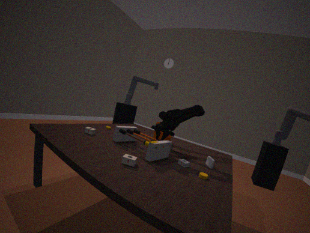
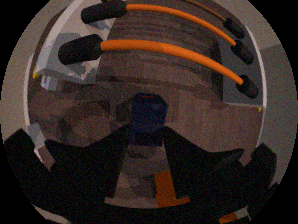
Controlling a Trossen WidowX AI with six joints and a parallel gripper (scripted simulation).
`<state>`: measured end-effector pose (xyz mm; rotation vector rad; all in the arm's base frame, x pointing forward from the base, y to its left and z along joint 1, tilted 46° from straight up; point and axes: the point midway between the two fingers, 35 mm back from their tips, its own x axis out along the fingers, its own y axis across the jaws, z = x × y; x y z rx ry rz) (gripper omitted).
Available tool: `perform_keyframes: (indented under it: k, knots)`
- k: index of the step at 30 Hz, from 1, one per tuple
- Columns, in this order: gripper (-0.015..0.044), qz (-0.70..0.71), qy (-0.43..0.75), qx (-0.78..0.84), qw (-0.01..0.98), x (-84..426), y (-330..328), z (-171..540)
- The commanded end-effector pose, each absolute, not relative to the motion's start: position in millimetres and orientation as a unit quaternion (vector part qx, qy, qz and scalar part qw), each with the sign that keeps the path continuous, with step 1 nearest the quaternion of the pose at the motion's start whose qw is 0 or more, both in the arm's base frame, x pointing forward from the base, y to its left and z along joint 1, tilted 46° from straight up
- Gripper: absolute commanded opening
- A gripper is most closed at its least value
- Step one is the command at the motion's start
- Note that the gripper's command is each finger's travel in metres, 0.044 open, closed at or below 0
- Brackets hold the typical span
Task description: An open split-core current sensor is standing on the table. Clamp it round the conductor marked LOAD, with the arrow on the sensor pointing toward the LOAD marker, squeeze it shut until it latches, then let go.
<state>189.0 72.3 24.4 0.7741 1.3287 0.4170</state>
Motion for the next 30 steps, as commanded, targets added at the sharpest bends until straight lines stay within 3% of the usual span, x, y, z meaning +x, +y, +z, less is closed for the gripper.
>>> perform_keyframes:
  k: [1,11,30]
  knots:
    - [0.0053,0.187,0.596,0.348,0.699,189,72,25]
    - [0.0315,0.187,0.596,0.348,0.699,189,72,25]
    - [0.032,0.167,0.606,0.37,0.684,175,34,64]
